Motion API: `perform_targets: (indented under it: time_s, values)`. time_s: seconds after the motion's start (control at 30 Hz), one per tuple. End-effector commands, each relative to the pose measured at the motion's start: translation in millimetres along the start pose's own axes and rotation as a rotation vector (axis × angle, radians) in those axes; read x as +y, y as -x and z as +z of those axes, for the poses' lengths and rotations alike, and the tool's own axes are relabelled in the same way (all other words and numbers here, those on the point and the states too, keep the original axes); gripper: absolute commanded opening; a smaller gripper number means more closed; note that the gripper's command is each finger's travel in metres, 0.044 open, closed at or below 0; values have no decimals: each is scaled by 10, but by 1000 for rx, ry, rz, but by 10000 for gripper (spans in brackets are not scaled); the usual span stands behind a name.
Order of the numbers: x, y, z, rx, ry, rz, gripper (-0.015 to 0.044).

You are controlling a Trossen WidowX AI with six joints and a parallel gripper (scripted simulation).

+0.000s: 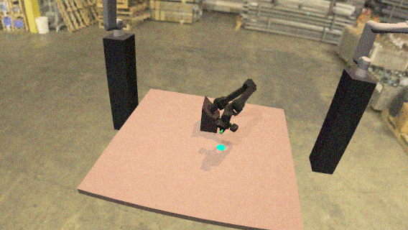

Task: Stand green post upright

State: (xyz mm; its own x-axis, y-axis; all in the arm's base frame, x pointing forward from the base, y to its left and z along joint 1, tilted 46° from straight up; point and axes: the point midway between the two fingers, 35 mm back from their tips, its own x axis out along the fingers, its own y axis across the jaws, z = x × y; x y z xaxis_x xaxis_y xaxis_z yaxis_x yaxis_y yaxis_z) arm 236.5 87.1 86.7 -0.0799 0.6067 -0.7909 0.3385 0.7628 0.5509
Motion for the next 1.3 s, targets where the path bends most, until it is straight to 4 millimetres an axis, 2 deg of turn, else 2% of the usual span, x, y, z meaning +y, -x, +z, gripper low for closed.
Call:
perform_targets:
  time_s: [0.0, 1.27]
  values:
    - [-20, -25, -21, -14, 1, -29, 23]
    - [-161, -223, -67, -143, 18, -245, 23]
